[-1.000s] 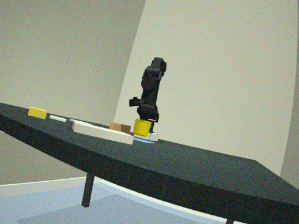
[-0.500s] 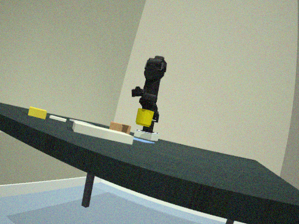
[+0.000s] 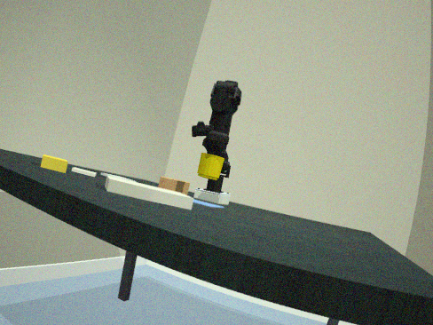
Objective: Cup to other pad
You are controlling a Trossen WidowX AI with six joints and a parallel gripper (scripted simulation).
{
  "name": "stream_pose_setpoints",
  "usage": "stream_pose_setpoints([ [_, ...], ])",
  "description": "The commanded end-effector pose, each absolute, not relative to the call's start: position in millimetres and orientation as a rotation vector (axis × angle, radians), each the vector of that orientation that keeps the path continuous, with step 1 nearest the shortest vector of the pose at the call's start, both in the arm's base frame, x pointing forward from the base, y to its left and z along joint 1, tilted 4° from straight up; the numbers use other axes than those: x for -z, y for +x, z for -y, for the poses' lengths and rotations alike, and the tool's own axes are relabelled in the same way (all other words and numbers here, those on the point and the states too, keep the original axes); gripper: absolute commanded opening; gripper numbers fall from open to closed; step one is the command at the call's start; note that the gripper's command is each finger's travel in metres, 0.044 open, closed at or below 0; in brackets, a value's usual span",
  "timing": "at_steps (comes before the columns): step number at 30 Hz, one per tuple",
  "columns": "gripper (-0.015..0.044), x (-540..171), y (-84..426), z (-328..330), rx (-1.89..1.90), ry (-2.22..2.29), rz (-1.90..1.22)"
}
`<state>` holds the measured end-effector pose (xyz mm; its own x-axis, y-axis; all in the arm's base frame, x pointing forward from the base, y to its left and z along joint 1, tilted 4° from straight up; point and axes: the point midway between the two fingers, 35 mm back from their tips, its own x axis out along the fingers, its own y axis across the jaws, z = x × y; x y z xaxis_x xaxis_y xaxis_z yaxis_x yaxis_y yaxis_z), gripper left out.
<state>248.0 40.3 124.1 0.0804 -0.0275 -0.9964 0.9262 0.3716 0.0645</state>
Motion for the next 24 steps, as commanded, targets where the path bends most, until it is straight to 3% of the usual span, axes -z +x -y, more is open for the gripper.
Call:
stream_pose_setpoints([
  [1, 0.0, -123.9, 248.3, -40.4, 0.894, 0.932, -1.281],
  [24, 0.0, -125.7, 250.0, -11.3, 0.899, 0.93, -1.277],
])
